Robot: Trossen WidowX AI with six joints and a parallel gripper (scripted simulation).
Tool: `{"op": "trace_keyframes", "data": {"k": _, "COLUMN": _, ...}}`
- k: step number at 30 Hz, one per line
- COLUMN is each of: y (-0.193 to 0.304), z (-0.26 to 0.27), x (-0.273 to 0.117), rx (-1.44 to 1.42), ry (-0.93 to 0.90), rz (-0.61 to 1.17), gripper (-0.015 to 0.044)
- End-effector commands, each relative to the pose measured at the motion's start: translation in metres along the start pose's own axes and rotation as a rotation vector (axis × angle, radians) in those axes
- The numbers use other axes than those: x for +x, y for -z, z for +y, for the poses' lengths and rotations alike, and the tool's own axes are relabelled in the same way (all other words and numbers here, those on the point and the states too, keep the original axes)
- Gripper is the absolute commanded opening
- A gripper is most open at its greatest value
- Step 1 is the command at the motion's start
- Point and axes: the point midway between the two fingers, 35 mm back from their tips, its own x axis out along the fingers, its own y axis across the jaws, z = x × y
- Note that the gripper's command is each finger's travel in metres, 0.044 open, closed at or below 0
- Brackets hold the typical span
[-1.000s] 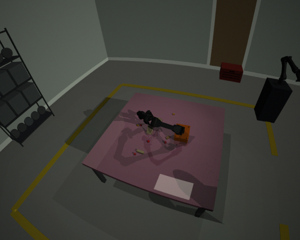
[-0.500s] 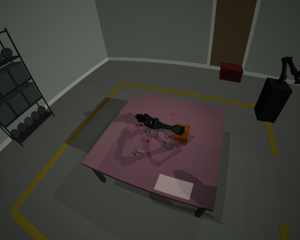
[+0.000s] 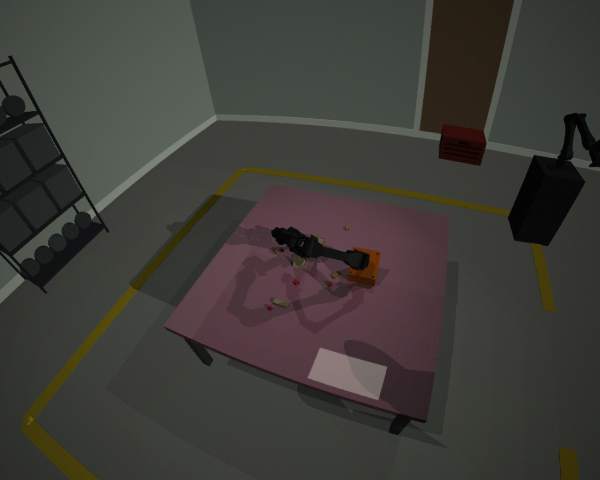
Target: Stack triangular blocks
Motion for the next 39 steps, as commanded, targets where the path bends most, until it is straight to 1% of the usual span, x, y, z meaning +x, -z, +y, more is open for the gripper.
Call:
{"op": "trace_keyframes", "data": {"k": 1, "y": 0.002, "z": 0.0, "x": 0.006, "rx": -0.001, "ry": 0.002, "rz": 0.006, "gripper": 0.044}}
{"op": "trace_keyframes", "data": {"k": 24, "y": 0.01, "z": -0.003, "x": 0.027, "rx": 0.068, "ry": 0.011, "rz": 0.005, "gripper": 0.044}}
{"op": "trace_keyframes", "data": {"k": 39, "y": 0.006, "z": -0.003, "x": 0.045, "rx": 0.055, "ry": 0.013, "rz": 0.006, "gripper": 0.044}}
